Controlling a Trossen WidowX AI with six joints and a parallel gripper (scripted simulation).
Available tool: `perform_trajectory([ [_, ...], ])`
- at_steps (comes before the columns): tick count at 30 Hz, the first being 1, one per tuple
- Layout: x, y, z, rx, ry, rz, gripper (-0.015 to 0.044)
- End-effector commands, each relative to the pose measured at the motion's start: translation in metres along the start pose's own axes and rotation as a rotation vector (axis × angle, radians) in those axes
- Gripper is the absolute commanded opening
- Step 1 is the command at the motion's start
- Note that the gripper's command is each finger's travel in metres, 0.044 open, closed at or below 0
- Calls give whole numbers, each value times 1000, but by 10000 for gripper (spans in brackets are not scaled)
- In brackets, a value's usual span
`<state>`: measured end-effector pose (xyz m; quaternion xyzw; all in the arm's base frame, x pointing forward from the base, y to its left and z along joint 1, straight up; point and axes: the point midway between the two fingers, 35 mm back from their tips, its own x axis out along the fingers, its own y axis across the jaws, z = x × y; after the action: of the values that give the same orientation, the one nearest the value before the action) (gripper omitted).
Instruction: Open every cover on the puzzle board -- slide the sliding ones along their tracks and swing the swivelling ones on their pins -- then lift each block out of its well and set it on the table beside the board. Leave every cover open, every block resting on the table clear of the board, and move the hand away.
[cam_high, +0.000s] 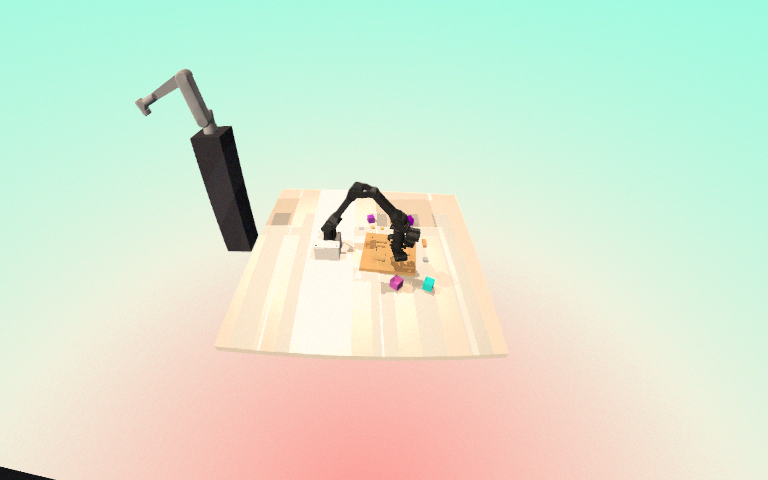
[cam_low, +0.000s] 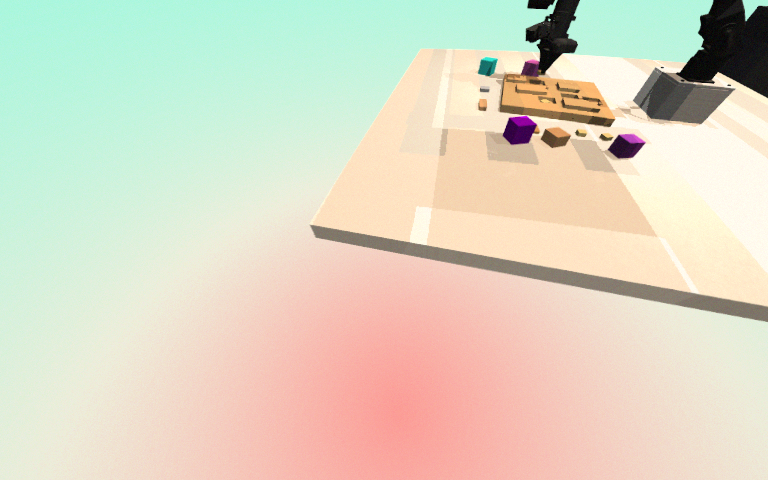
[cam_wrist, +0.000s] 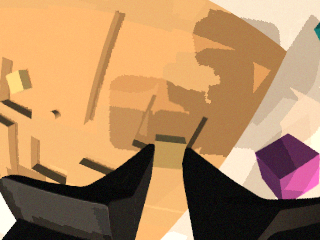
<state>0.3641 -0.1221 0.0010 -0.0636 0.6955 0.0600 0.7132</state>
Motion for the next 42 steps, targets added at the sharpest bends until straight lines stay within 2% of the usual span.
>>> perform_trajectory([
  [1, -6, -1, 1, -2, -4, -3, 80],
  [22, -56, -1, 1, -2, -4, -3, 80],
  [42, -57, -53, -51, -2, 0, -8, 80],
])
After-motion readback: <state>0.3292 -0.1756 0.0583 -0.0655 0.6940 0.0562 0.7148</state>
